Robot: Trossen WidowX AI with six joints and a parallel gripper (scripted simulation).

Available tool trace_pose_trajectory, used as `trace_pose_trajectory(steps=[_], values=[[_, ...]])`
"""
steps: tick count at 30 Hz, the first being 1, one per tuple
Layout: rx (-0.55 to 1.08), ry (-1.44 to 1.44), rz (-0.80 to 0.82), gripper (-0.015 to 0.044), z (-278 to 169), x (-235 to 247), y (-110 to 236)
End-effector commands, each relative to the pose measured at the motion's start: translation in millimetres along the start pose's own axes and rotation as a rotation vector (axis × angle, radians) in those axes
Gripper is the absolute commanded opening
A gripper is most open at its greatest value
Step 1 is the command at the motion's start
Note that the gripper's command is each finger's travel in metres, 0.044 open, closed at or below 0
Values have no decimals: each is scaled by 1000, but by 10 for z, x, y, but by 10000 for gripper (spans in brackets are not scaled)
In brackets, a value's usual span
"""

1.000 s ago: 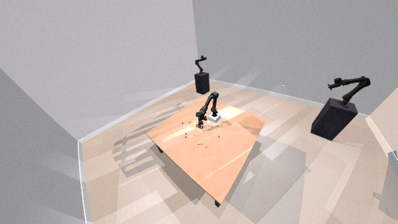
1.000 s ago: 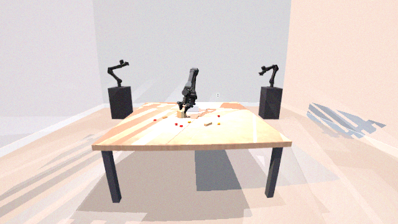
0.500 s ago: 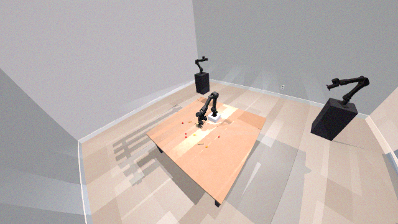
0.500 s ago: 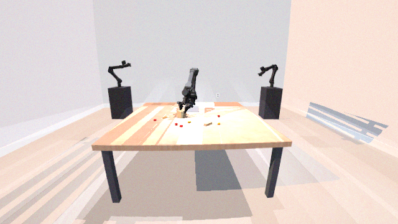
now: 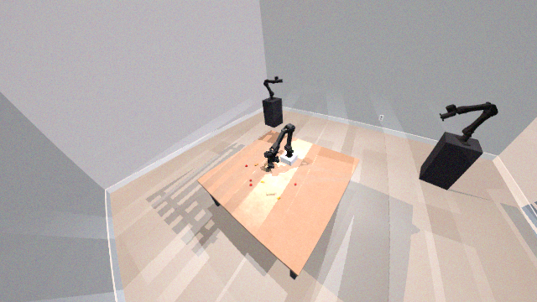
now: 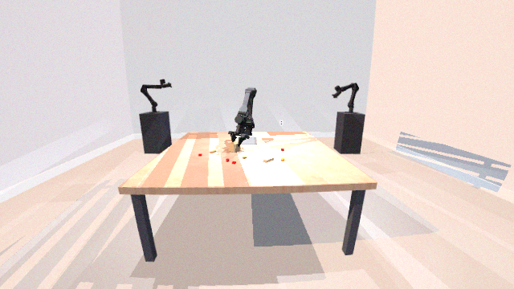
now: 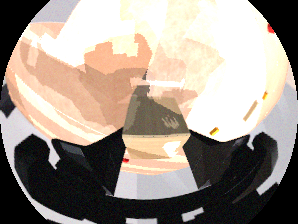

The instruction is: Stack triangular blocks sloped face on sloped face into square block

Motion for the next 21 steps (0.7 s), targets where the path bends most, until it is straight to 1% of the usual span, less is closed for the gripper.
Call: trace_pose_trajectory(steps=[1,16,17,21], values=[[0,0,0,26,0,0,0],[0,0,0,420,0,0,0],[0,0,0,440,0,0,0],[0,0,0,440,0,0,0]])
Point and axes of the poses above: the point midway between the two fingers, 35 mm back from their tips, its own y axis back along the fingers, its own x axis across the jaws, z = x × y, the point moved 6 cm from there along y, back along the fingers, and after that the axes turned 14 degrees about -y, right-handed, at the moved point
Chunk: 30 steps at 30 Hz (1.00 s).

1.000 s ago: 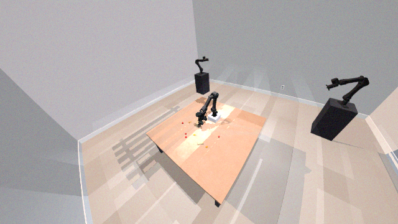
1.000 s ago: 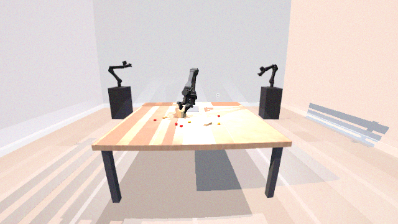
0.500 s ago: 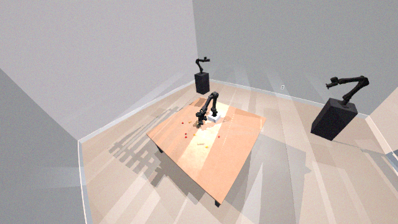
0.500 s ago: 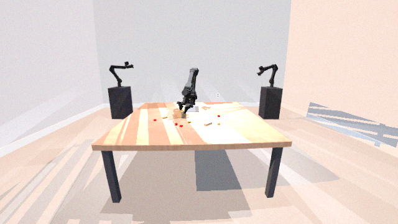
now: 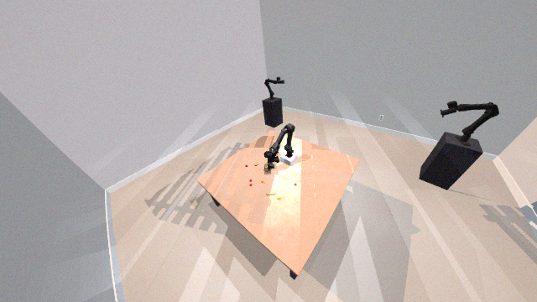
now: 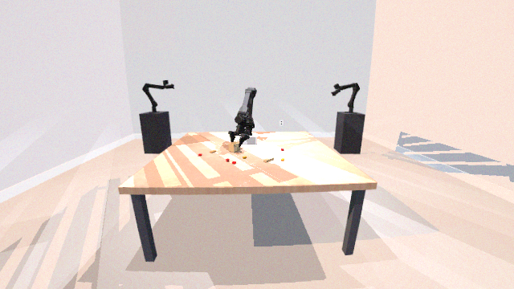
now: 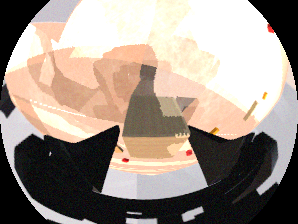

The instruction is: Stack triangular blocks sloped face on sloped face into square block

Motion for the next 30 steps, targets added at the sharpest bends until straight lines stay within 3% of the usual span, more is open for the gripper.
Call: trace_pose_trajectory(steps=[1,6,13,30], values=[[0,0,0,440,0,0,0],[0,0,0,440,-25,-34,163],[-3,0,1,440,-7,-10,1079],[-1,2,-10,440,-18,-26,1053]])
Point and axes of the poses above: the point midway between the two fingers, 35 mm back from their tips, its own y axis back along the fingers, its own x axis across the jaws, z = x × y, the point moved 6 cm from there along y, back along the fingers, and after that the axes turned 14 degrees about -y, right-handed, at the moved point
